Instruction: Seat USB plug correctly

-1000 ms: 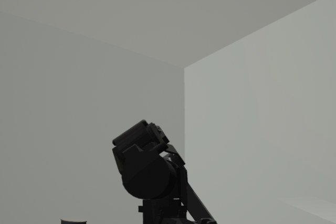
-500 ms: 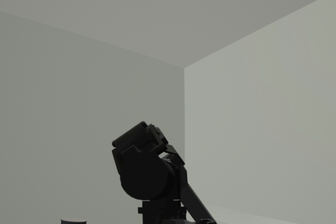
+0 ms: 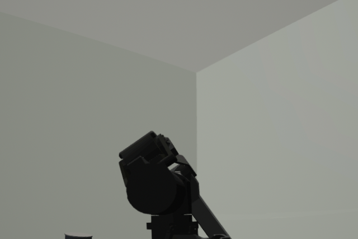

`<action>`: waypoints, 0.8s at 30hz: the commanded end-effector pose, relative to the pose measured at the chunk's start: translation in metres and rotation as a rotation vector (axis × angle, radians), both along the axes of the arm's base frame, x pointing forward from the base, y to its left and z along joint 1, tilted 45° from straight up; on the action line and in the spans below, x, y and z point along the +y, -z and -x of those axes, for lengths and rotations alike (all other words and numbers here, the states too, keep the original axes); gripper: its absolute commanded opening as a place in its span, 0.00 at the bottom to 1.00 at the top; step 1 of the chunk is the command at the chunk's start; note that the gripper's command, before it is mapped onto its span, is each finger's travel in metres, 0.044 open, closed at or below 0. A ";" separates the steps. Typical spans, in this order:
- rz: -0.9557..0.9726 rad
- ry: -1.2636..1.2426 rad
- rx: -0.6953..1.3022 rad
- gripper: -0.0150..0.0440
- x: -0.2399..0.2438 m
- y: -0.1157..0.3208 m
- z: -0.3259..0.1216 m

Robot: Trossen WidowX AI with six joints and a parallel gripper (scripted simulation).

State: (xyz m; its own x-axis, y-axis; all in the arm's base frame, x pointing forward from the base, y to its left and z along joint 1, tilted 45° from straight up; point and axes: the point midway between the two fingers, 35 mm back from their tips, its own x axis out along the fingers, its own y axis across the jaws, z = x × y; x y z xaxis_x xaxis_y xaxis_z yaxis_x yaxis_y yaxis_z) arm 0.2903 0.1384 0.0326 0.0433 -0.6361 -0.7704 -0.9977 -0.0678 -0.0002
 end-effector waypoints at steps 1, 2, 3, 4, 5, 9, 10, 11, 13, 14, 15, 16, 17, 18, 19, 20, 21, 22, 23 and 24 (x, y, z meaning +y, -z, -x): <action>-0.007 -0.002 0.004 0.25 0.000 0.001 0.000; -0.008 -0.002 0.004 0.25 0.000 0.001 0.000; -0.009 -0.002 0.004 0.25 0.000 0.001 0.000; -0.010 -0.002 0.005 0.25 0.000 0.001 0.000; -0.010 -0.003 0.005 0.25 0.000 0.001 0.000; -0.014 -0.004 0.006 0.25 0.000 0.002 0.000; -0.015 -0.004 0.006 0.25 0.000 0.002 0.000; -0.016 -0.004 0.006 0.25 0.000 0.002 0.000; -0.018 -0.005 0.007 0.25 0.000 0.002 0.000; -0.019 -0.005 0.007 0.25 0.000 0.002 0.000; -0.020 -0.005 0.008 0.25 -0.001 0.003 0.000; -0.020 -0.005 0.008 0.25 -0.001 0.003 0.000; -0.021 -0.005 0.008 0.25 -0.001 0.003 0.000; -0.022 -0.006 0.008 0.25 -0.001 0.003 0.000; -0.022 -0.006 0.008 0.25 -0.001 0.003 0.000; -0.022 -0.006 0.008 0.25 -0.001 0.003 0.000; -0.022 -0.006 0.008 0.25 -0.001 0.003 0.000; -0.022 -0.006 0.008 0.25 -0.001 0.003 0.000; -0.022 -0.006 0.008 0.25 -0.001 0.003 0.000; -0.022 -0.006 0.008 0.25 -0.001 0.003 0.000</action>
State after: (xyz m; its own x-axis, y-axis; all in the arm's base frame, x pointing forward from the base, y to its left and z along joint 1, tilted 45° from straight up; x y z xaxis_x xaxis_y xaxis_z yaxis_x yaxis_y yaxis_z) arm 0.2906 0.1371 0.0298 0.0419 -0.6220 -0.7819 -0.9974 -0.0722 0.0041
